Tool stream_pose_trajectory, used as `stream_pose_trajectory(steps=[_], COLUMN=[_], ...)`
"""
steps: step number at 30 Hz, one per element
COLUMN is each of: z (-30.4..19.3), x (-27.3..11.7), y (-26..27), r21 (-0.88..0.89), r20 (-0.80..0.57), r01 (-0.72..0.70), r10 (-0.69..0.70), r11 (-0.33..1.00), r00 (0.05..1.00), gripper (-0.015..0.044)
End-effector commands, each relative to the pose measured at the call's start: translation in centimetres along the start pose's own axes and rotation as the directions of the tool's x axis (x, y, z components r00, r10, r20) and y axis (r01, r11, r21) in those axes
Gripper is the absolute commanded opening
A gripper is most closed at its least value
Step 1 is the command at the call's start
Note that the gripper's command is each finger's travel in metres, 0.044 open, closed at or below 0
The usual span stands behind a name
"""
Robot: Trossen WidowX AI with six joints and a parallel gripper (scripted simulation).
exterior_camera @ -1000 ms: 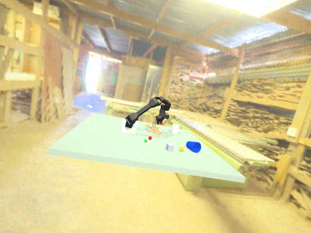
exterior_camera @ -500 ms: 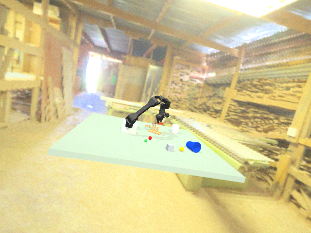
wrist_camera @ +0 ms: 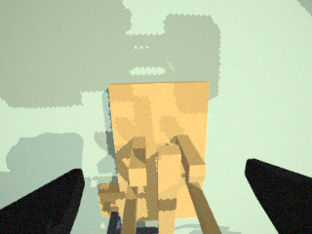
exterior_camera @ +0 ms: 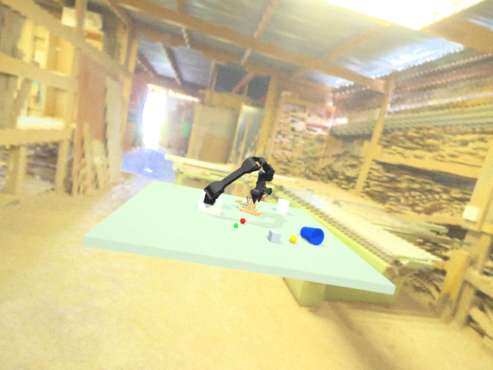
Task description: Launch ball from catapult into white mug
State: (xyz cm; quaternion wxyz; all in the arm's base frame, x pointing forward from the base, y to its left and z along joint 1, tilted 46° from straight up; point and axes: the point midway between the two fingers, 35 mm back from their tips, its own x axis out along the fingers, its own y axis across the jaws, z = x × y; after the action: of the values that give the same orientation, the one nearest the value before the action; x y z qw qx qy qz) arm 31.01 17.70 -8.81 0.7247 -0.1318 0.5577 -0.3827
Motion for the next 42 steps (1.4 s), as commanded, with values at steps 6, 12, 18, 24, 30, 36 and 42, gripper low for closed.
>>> stream_pose_trajectory(steps=[6,12,18,24,30,36,42], z=[0.0,0.0,0.0,0.0,0.0,0.0,0.0], x=[1.7,2.7,3.7,4.6,4.4,4.4,4.4], y=[-0.1,-0.1,-0.1,-0.2,-0.1,-0.1,-0.1], r21=[-0.004,-0.004,-0.004,-0.003,0.002,0.002,0.002], r20=[0.002,0.002,0.002,0.003,-0.001,-0.001,-0.001], r01=[0.005,0.006,0.006,0.007,0.003,0.003,0.003], r10=[-0.005,-0.006,-0.006,-0.007,-0.003,-0.003,-0.003], r11=[1.0,1.0,1.0,1.0,1.0,1.0,1.0], r00=[1.0,1.0,1.0,1.0,1.0,1.0,1.0], gripper=[0.044,0.044,0.044,0.044,0.0387,0.023,0.0112])
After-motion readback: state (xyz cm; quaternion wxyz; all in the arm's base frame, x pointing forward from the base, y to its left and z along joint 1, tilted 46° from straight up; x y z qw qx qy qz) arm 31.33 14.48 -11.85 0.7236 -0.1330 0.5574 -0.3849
